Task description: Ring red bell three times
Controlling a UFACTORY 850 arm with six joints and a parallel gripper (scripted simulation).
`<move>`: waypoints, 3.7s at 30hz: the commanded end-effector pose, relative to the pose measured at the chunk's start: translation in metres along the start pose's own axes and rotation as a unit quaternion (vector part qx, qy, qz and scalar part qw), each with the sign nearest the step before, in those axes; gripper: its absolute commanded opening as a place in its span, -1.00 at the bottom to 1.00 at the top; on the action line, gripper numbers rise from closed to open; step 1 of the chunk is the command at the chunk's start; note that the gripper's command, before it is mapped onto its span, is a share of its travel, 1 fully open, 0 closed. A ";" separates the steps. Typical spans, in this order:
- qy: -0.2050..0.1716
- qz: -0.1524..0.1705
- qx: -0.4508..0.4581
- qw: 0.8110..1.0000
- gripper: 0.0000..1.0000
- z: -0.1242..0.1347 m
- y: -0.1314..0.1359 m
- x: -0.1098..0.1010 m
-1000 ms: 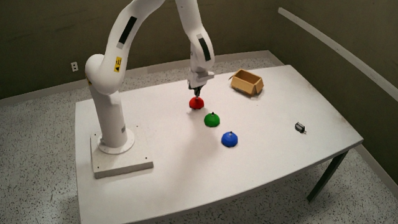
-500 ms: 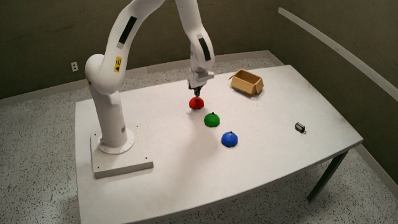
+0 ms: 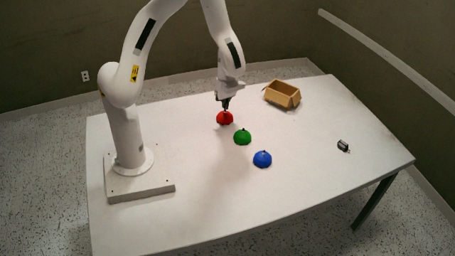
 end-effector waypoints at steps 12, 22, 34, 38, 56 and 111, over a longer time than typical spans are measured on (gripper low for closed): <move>0.000 -0.001 0.000 1.000 -1.00 0.000 -0.001 -0.001; 0.000 -0.001 0.000 1.000 -1.00 0.000 -0.001 -0.001; 0.000 -0.001 0.000 1.000 -1.00 0.000 -0.001 -0.001; 0.000 -0.001 0.000 1.000 -1.00 0.000 -0.001 -0.001; 0.000 -0.001 0.000 1.000 -1.00 0.000 -0.001 0.009; 0.000 -0.001 0.000 1.000 -1.00 0.000 -0.001 0.012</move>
Point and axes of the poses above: the point where the finger pads meet when closed, its own x axis out along the fingers, its own y axis across the jaws, z = x × y, the point moved 8 cm from there along -x, back along the fingers, and after that the axes turned 5 degrees about x, right-handed, at the moved point
